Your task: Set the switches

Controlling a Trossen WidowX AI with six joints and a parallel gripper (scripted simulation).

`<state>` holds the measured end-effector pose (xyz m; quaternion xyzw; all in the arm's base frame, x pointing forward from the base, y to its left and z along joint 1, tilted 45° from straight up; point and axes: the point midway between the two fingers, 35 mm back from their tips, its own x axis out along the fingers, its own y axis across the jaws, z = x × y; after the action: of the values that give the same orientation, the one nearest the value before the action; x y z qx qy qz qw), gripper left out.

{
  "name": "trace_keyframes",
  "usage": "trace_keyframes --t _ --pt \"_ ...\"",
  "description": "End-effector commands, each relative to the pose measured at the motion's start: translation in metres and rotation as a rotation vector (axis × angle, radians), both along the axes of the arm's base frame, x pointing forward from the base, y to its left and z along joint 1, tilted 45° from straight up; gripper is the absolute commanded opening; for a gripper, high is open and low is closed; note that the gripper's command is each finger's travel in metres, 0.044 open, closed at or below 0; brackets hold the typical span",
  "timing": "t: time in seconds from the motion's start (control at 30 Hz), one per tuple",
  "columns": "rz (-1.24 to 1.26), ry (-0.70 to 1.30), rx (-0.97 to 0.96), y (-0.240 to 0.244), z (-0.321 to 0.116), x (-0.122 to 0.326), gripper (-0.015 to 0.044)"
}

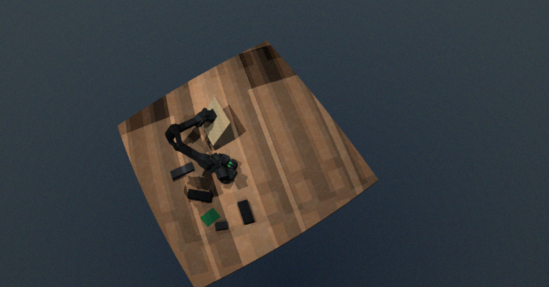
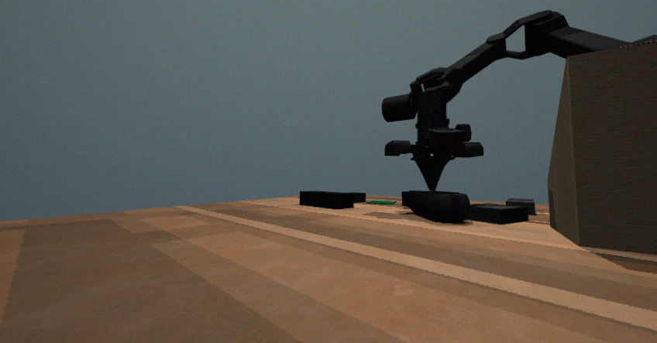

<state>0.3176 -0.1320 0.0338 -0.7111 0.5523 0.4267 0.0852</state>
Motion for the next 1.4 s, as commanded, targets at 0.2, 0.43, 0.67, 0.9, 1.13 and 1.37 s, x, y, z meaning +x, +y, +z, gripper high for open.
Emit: trace_keyframes --t 0.2,0.43,0.67,0.9,1.13,1.37 --pt "0.001 0.013 0.004 -0.006 -0.0093 -0.0024 0.0" --pt "0.001 0.013 0.004 -0.006 -0.0093 -0.0024 0.0" --pt "0.001 0.013 0.004 -0.006 -0.0093 -0.0024 0.0" --pt "0.001 0.013 0.004 -0.0064 -0.0098 -0.0023 0.0" --pt "0.001 0.013 0.004 -0.007 -0.0104 -0.0023 0.0" --pt "0.001 0.013 0.004 -0.0077 -0.0111 -0.0023 0.0"
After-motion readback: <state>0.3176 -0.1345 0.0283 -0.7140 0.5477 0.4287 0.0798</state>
